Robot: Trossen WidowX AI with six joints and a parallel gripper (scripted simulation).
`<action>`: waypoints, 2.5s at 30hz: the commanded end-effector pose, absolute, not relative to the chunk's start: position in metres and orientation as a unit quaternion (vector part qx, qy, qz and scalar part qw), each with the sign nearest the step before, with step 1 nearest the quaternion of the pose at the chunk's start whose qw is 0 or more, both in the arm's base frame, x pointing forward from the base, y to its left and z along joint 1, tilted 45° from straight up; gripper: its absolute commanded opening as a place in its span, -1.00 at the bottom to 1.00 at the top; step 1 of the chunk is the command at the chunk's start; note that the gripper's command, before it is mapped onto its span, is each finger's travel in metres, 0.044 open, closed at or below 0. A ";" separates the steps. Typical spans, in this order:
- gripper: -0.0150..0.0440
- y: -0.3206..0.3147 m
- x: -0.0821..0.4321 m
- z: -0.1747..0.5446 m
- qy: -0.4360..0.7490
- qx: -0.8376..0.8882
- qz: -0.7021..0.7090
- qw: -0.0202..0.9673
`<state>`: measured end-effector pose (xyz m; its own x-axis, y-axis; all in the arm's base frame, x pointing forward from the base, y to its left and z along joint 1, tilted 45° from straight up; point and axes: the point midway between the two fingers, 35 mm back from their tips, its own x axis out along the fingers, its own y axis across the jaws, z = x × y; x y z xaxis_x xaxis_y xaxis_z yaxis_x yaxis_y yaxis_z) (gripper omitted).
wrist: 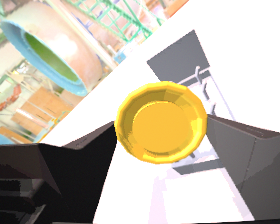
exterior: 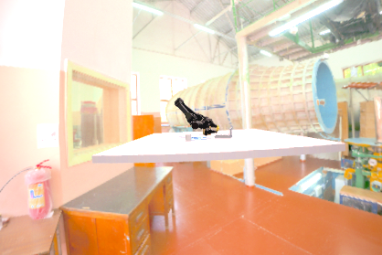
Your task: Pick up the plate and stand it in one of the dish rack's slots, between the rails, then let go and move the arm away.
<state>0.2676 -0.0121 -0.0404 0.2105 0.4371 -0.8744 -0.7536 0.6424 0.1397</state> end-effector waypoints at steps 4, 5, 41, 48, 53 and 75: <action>-0.49 -0.019 0.267 -0.035 0.400 -0.220 0.423 0.783; -0.49 -0.020 0.266 -0.035 0.388 -0.228 0.426 0.785; -0.49 -0.022 0.273 -0.037 0.253 -0.337 0.437 0.795; -0.49 -0.018 0.278 -0.041 0.250 -0.340 0.437 0.795; -0.49 -0.013 0.284 -0.047 0.249 -0.341 0.436 0.795; -0.49 -0.019 0.284 -0.063 0.252 -0.344 0.432 0.795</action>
<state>0.2838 -0.0200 -0.0648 0.4985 0.5129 -0.6989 -0.8605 0.3907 -0.3269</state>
